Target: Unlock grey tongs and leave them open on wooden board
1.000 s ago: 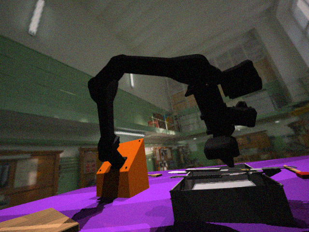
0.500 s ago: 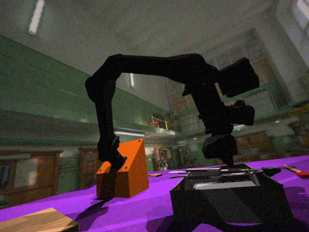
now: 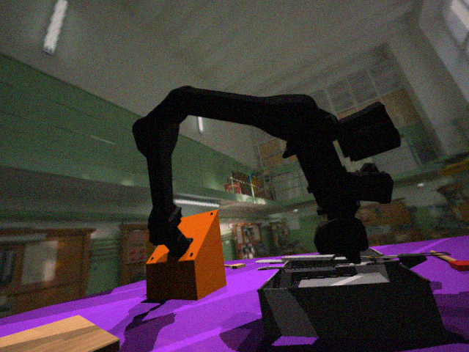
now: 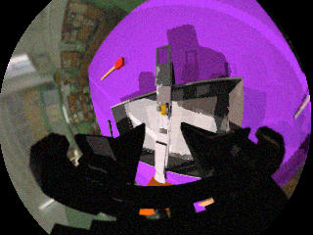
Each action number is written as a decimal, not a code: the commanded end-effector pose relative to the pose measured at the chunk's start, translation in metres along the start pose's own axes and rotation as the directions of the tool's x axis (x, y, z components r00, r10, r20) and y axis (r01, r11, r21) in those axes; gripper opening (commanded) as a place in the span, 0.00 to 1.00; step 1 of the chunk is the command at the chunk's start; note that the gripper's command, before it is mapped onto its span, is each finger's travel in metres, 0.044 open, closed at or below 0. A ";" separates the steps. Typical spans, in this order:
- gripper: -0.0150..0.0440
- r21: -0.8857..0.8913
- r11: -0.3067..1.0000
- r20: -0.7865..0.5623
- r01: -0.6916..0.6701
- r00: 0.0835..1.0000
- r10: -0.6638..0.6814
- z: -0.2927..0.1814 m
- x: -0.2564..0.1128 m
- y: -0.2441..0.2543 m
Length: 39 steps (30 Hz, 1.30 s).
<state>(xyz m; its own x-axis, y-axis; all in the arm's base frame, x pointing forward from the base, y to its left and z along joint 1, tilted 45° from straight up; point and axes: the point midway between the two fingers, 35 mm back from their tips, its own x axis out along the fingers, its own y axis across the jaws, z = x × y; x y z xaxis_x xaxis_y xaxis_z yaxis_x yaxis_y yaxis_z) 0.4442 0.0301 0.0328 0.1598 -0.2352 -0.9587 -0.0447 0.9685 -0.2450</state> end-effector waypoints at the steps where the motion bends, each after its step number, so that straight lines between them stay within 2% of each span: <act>1: 0.69 -0.003 1.000 -0.016 0.005 1.000 -0.005 -0.003 0.013 -0.001; 27: 0.69 -0.003 1.000 -0.017 0.006 1.000 -0.006 -0.006 0.055 -0.002; 36: 0.69 -0.003 1.000 -0.017 0.006 1.000 -0.006 -0.006 0.056 -0.002; 39: 0.56 -0.001 1.000 -0.009 0.004 1.000 -0.004 -0.004 0.051 -0.001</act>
<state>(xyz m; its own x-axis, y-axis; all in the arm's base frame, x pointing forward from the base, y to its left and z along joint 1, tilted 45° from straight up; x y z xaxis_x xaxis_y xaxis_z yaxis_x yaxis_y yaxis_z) 0.4482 0.0165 -0.0170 0.1509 -0.2404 -0.9589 -0.0448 0.9673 -0.2496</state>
